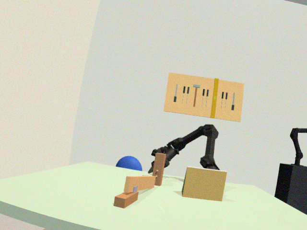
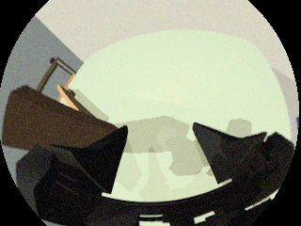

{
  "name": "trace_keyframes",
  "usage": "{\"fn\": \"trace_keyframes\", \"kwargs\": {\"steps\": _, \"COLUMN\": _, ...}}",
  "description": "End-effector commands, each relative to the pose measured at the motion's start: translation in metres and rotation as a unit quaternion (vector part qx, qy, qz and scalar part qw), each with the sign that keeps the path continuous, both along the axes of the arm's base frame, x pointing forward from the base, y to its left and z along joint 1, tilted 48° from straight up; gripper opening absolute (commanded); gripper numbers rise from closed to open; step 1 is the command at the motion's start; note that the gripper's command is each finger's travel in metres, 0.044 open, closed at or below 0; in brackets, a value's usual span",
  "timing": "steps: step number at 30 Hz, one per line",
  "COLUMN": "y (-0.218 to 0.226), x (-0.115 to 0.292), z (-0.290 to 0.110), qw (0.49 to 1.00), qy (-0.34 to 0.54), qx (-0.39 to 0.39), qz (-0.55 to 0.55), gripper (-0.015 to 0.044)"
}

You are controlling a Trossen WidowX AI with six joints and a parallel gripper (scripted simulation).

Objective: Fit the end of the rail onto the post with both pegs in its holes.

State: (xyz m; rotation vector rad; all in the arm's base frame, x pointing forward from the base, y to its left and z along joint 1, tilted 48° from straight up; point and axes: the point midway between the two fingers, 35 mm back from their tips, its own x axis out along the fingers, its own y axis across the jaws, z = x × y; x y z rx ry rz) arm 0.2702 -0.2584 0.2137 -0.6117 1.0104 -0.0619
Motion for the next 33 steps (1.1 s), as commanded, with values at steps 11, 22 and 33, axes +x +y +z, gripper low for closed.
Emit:
{"fn": "trace_keyframes", "kwargs": {"steps": 11, "y": 0.032, "x": 0.100, "z": 0.021, "qw": 0.986, "qy": -0.020, "qx": -0.141, "qz": 0.090, "gripper": 0.0440}}
{"fn": "trace_keyframes", "kwargs": {"steps": 22, "y": 0.098, "x": 0.145, "z": -0.032, "qw": 0.982, "qy": 0.024, "qx": -0.125, "qz": 0.137, "gripper": 0.0440}}
{"fn": "trace_keyframes", "kwargs": {"steps": 33, "y": 0.176, "x": 0.092, "z": -0.145, "qw": 0.923, "qy": 0.309, "qx": -0.149, "qz": 0.173, "gripper": 0.0440}}
